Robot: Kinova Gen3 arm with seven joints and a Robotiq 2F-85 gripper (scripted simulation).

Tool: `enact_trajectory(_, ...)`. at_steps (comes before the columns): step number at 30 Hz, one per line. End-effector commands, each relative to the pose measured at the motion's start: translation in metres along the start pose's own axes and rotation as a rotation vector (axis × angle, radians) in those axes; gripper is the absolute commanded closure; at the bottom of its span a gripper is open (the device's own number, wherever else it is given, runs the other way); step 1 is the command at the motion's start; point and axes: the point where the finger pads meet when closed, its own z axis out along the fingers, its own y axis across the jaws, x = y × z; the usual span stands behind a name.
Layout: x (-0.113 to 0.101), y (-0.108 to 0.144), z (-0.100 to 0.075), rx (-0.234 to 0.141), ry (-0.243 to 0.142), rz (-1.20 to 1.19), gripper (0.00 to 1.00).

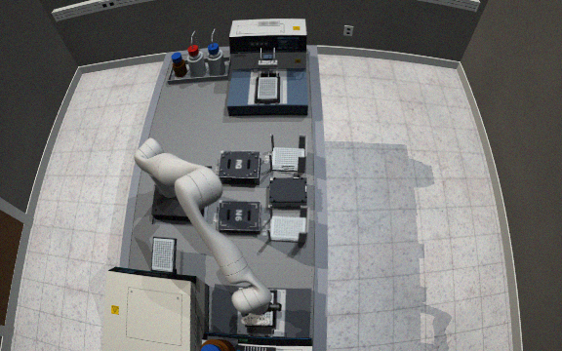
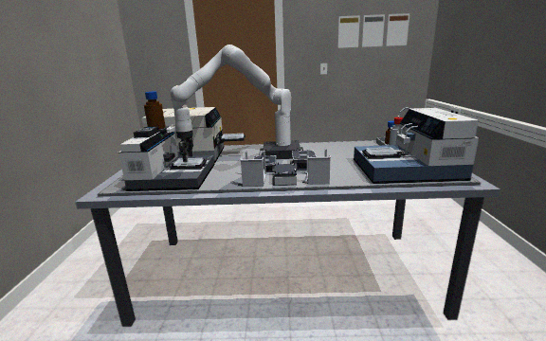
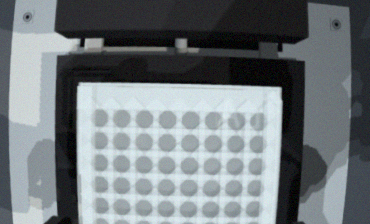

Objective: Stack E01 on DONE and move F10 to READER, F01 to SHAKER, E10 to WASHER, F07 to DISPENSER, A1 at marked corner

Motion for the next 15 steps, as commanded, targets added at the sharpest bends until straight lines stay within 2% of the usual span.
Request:
enact_trajectory(1, 0.0004, -0.0005, 0.0007, 0.004, 0.000, -0.001, 0.00)
enact_trajectory(15, 0.0005, -0.0007, 0.0051, 0.005, 0.001, -0.001, 0.00)
